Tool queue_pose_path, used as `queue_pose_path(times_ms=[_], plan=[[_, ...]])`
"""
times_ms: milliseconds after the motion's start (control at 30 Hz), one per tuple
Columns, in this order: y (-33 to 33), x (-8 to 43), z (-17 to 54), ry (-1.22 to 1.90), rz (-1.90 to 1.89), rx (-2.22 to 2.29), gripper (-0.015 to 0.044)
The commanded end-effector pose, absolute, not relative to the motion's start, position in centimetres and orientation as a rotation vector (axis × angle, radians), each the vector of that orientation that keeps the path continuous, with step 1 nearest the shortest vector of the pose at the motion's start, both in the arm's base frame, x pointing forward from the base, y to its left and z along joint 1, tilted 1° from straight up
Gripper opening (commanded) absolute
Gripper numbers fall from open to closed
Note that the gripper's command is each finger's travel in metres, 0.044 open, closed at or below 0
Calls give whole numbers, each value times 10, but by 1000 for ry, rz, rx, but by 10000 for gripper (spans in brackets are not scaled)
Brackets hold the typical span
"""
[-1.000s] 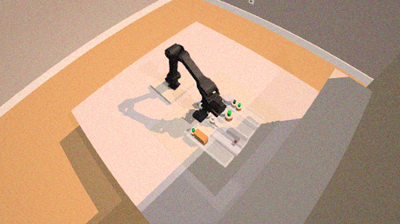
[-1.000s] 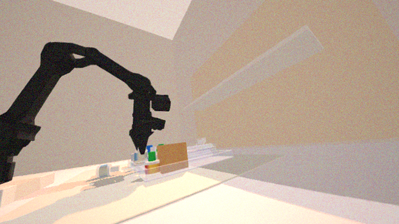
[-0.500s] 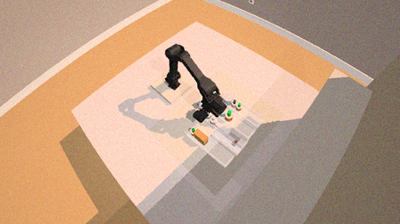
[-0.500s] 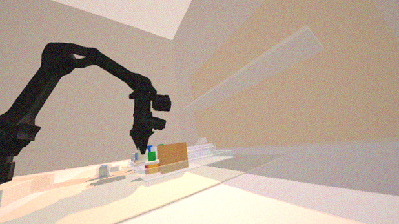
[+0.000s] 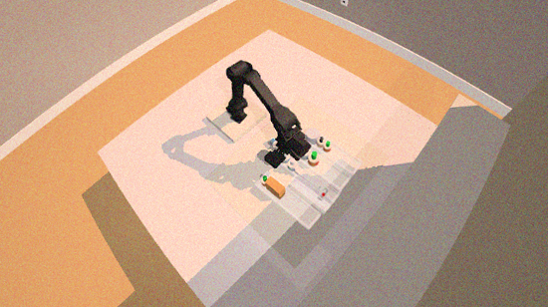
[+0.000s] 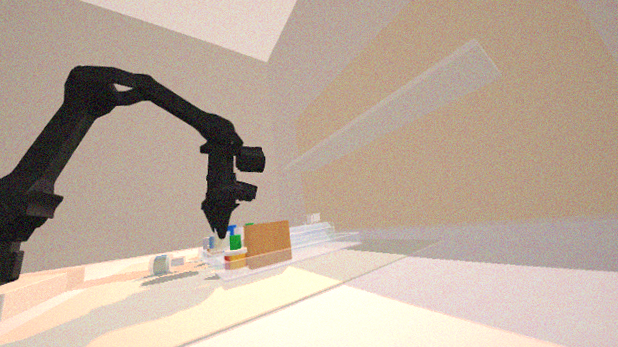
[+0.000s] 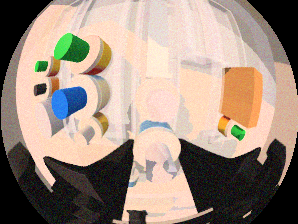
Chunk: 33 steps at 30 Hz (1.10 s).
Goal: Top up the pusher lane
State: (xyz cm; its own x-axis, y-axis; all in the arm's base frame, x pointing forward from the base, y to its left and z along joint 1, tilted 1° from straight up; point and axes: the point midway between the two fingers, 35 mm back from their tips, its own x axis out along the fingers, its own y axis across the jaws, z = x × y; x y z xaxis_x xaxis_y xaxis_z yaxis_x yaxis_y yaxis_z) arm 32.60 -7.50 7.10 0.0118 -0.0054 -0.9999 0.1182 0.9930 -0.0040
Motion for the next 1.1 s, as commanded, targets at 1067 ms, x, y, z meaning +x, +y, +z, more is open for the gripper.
queue_pose_path(times_ms=[1067], plan=[[-77,337,75,1526,-103,88,0]])
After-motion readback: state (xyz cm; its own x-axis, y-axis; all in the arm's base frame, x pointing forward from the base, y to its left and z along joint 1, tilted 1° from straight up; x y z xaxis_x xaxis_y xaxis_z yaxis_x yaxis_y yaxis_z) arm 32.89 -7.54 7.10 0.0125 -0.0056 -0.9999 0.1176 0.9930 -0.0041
